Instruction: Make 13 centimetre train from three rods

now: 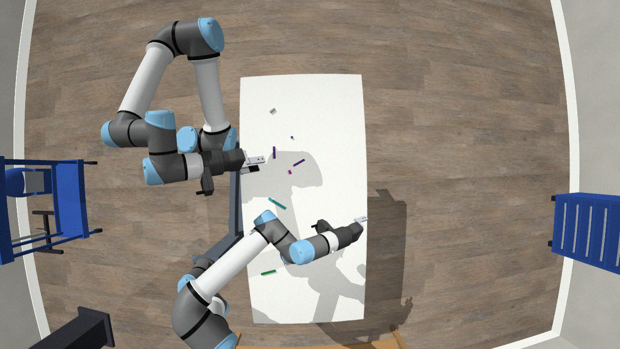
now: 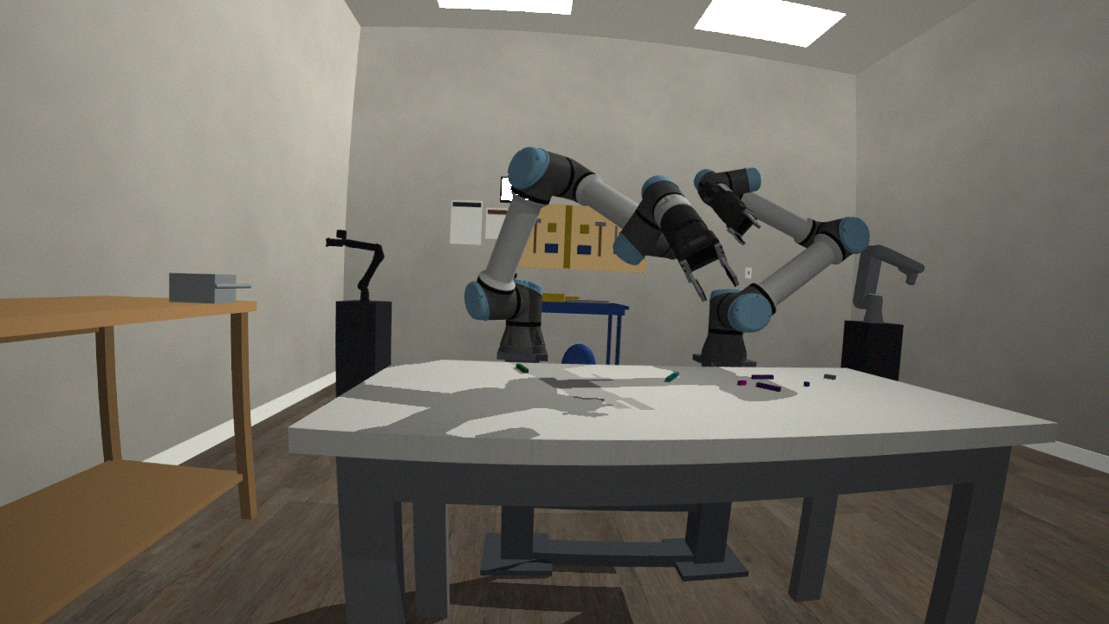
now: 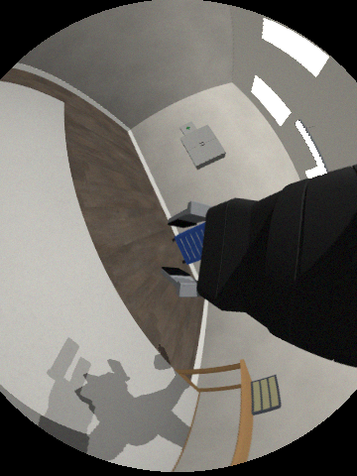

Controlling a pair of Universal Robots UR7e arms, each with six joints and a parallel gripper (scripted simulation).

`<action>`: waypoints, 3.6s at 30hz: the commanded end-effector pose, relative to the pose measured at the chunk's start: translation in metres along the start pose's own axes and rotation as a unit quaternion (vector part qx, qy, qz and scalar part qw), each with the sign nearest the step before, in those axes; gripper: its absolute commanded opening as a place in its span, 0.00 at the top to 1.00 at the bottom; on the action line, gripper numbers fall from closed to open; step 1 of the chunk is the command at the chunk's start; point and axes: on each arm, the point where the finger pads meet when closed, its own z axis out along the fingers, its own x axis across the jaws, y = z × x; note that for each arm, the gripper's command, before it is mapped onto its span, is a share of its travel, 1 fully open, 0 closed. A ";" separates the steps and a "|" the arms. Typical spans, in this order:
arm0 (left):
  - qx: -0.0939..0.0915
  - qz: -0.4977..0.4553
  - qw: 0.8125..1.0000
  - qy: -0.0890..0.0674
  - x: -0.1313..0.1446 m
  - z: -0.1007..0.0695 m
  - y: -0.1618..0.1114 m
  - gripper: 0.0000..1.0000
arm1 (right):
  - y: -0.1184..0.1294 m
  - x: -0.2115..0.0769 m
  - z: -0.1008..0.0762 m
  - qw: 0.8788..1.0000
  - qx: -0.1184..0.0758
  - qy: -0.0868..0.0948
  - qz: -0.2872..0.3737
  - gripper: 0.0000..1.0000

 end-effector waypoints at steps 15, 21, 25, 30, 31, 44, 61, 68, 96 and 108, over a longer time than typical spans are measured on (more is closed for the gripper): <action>0.000 0.000 1.000 0.000 0.000 0.000 0.000 0.00 | 0.001 0.001 -0.001 1.000 -0.001 0.001 0.000 0.00; 0.000 0.000 1.000 0.000 0.000 0.000 0.000 0.00 | 0.001 0.001 -0.001 1.000 -0.001 0.001 0.000 0.00; -0.001 -0.002 1.000 0.000 0.000 0.000 0.000 0.00 | 0.001 0.001 -0.001 1.000 -0.001 0.001 0.000 0.00; -0.004 -0.008 1.000 0.000 -0.001 0.001 0.002 0.00 | 0.001 0.001 -0.001 1.000 -0.001 0.001 0.000 0.00; -0.005 -0.010 1.000 0.000 -0.002 0.001 0.002 0.00 | 0.001 0.001 -0.001 1.000 -0.001 0.001 0.000 0.00; -0.027 -0.051 0.998 -0.002 -0.008 0.007 0.013 0.00 | 0.001 0.001 -0.001 1.000 -0.001 0.001 0.000 0.00; -0.094 -0.181 0.979 -0.013 -0.027 0.022 0.049 0.00 | 0.001 0.001 -0.001 1.000 -0.001 0.001 0.000 0.00; -0.125 -0.245 0.961 -0.022 -0.035 0.029 0.068 0.00 | 0.001 0.001 -0.001 1.000 -0.001 0.001 0.000 0.00; -0.301 -0.664 0.669 -0.147 -0.069 0.051 0.218 0.00 | 0.001 0.001 -0.001 1.000 -0.001 0.001 0.000 0.00; -0.338 -0.797 0.445 -0.229 -0.070 0.047 0.290 0.00 | 0.001 0.001 -0.001 1.000 -0.001 0.001 0.000 0.00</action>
